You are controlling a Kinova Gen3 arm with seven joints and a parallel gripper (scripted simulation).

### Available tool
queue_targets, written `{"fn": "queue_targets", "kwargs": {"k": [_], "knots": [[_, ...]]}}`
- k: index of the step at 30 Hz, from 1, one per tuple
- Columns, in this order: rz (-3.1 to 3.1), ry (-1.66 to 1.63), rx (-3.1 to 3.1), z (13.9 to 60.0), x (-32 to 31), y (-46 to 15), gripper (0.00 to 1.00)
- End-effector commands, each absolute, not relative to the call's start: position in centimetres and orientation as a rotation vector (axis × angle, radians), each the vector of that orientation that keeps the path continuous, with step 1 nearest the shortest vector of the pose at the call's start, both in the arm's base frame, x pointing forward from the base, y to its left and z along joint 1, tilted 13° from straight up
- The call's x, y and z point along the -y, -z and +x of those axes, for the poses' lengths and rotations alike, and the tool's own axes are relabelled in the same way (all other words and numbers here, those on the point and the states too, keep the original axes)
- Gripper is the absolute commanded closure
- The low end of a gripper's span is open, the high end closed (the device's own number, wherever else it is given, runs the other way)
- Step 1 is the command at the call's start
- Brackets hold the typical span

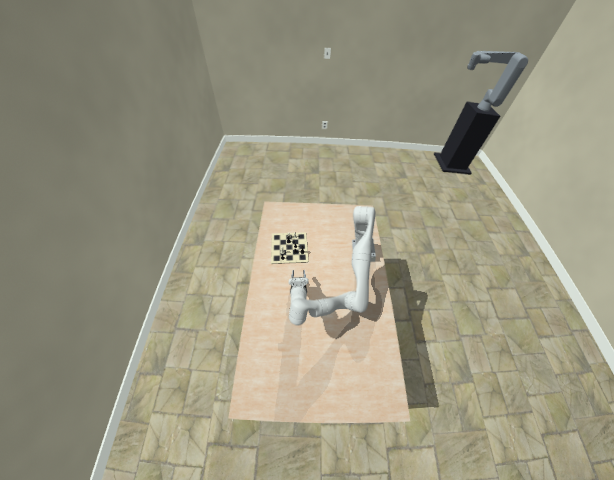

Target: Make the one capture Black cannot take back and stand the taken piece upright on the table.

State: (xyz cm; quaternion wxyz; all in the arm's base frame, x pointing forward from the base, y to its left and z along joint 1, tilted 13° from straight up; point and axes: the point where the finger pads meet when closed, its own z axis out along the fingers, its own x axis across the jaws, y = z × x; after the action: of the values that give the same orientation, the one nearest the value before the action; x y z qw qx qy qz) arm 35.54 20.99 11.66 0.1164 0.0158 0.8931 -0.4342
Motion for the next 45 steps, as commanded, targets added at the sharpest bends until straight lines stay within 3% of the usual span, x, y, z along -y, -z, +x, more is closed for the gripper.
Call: {"fn": "queue_targets", "kwargs": {"k": [1, 10, 27, 45], "knots": [[0.05, 1.234, -2.624, 35.1, -21.5, -13.8, 0.0], [0.05, 1.234, -2.624, 34.5, -21.5, -16.7, 0.0], [0.016, 1.215, -2.661, 35.0, -20.9, -17.0, 0.0], [-0.265, 0.938, -2.894, 38.3, -17.1, -18.7, 0.0]]}}
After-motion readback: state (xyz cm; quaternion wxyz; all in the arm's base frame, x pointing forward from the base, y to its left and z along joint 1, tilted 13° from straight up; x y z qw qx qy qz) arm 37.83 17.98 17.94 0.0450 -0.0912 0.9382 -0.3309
